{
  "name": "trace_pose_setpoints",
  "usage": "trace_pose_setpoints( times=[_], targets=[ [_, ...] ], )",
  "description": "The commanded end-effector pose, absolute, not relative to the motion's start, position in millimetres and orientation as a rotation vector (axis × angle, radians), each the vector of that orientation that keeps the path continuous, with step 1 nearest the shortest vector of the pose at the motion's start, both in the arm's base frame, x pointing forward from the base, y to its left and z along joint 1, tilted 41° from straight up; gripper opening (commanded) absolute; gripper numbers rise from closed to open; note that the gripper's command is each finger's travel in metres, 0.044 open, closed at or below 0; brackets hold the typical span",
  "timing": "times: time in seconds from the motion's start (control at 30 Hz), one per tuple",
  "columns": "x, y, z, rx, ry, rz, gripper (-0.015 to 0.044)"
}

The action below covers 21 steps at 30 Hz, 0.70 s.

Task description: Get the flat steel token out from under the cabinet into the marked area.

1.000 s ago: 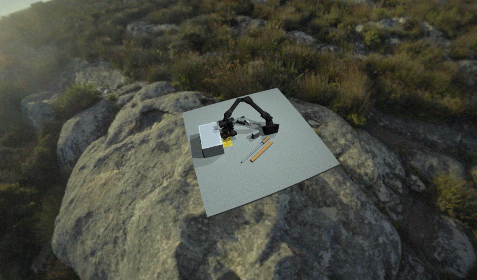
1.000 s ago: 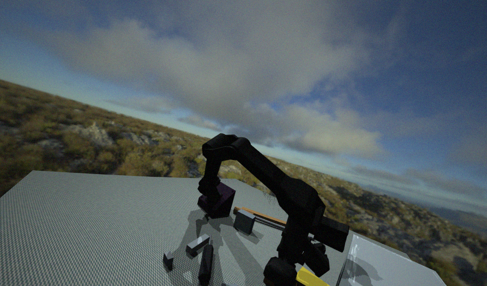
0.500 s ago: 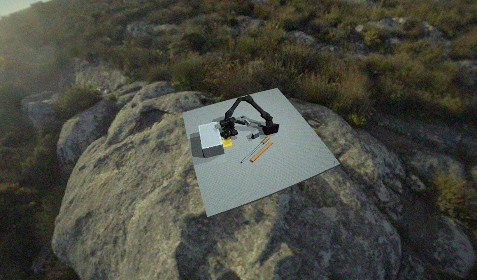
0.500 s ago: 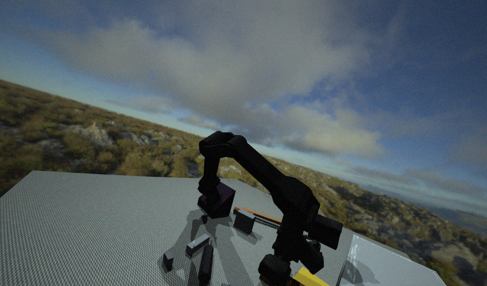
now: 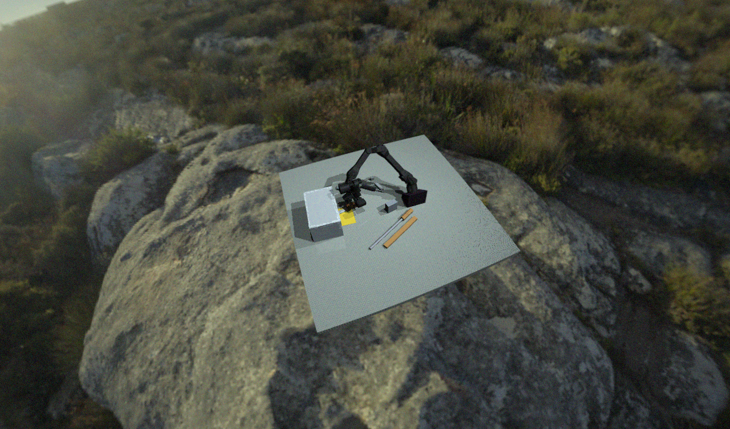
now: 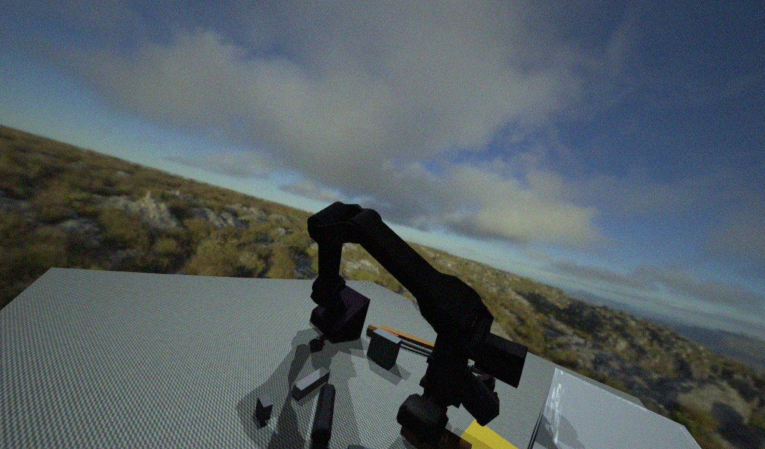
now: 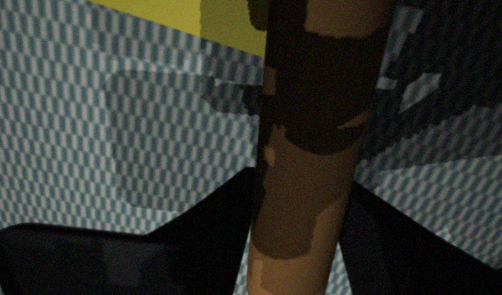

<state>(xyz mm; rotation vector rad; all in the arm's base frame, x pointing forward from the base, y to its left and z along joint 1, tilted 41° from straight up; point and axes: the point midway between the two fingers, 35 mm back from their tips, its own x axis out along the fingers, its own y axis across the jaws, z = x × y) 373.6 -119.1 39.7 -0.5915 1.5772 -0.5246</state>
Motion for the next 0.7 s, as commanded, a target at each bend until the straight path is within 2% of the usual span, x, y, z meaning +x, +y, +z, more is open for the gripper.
trace_pose_setpoints(
  times=[0.0, 0.67],
  targets=[
    [367, -119, 39, -0.597, 1.584, -0.52, 0.0],
    [348, -120, 42, -0.597, 1.585, -0.52, 0.0]
  ],
)
